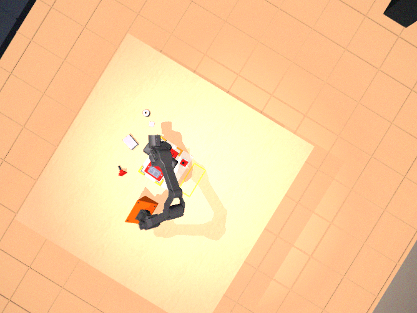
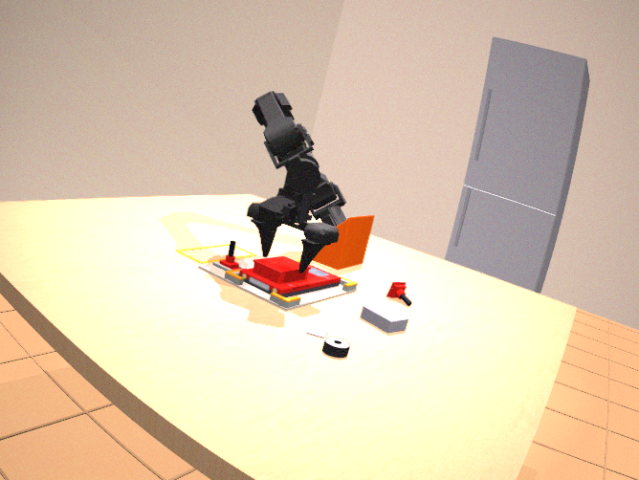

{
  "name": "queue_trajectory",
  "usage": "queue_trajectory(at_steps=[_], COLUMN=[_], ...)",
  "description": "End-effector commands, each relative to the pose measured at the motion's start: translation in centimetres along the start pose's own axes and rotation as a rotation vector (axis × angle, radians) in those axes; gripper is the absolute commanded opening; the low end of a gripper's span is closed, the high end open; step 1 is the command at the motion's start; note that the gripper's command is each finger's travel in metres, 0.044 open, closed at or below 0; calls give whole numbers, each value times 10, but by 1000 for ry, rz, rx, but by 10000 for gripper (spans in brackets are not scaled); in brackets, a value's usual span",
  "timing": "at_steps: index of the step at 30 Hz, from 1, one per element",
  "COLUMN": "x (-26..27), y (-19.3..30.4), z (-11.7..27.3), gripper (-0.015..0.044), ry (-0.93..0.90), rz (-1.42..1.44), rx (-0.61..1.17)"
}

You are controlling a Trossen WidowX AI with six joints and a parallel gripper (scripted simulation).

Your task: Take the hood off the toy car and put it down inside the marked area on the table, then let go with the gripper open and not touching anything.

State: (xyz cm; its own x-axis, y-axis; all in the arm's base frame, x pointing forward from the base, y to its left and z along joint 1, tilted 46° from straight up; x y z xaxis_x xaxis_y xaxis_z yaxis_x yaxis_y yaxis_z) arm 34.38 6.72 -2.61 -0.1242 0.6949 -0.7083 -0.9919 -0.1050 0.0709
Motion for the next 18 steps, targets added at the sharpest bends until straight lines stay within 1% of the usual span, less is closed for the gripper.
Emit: queue_trajectory(at_steps=[1,18], x=[0,0], y=[0,0], z=[-2,-10], gripper=[440,440], ry=[3,4], rz=[6,6], rx=[-2,-2])
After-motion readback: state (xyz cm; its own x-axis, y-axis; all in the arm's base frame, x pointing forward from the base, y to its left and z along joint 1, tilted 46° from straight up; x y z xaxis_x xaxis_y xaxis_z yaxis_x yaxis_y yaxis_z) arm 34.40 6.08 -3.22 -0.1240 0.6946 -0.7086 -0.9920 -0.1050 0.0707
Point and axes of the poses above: the point midway between the two fingers, 35 mm back from their tips, its own z axis back along the fingers, its own x axis across the jaws, y = z × x, the point moved 1 cm from there along z, back along the fingers, and after that the axes turned 12 degrees about z, right-handed, at the moved point
